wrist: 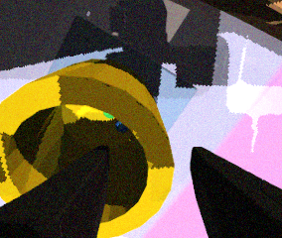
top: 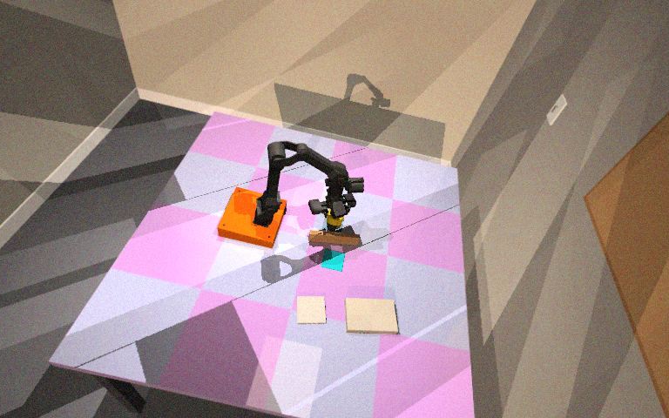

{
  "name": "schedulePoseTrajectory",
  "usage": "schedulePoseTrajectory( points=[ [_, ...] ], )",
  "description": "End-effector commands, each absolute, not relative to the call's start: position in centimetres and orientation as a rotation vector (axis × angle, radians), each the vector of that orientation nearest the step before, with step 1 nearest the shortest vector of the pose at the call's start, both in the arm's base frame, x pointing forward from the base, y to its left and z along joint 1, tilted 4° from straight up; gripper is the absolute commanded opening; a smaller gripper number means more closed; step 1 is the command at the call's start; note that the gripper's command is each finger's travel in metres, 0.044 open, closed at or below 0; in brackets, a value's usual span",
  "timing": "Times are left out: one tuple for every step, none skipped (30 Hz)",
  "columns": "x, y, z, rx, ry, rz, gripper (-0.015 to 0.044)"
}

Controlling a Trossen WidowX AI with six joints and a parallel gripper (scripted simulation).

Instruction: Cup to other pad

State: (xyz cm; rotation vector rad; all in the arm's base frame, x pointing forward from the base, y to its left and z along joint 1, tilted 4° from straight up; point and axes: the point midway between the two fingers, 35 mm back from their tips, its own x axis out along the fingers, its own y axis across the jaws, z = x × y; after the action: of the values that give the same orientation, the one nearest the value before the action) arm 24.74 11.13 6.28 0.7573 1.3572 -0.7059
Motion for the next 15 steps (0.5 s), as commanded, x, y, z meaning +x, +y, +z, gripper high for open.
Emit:
schedulePoseTrajectory(
  points=[
    [24.7,11.0,5.4,0.750,1.359,-0.715,0.0167],
    [24.7,11.0,5.3,0.750,1.359,-0.715,0.0167],
    [24.7,11.0,5.1,0.750,1.359,-0.715,0.0167],
    [24.7,11.0,5.0,0.750,1.359,-0.715,0.0167],
    [24.7,11.0,4.8,0.750,1.359,-0.715,0.0167],
    [24.7,11.0,4.6,0.750,1.359,-0.715,0.0167],
    [24.7,11.0,4.5,0.750,1.359,-0.715,0.0167],
    [24.7,11.0,4.3,0.750,1.359,-0.715,0.0167],
    [24.7,11.0,4.2,0.750,1.359,-0.715,0.0167],
    [24.7,11.0,4.0,0.750,1.359,-0.715,0.0167],
    [24.7,10.9,3.8,0.750,1.359,-0.715,0.0167],
    [24.7,10.9,3.7,0.750,1.359,-0.715,0.0167],
    [24.7,10.9,3.6,0.750,1.359,-0.715,0.0167],
    [24.7,10.9,3.6,0.750,1.359,-0.715,0.0167],
    [24.7,10.9,3.6,0.750,1.359,-0.715,0.0167]
  ],
)
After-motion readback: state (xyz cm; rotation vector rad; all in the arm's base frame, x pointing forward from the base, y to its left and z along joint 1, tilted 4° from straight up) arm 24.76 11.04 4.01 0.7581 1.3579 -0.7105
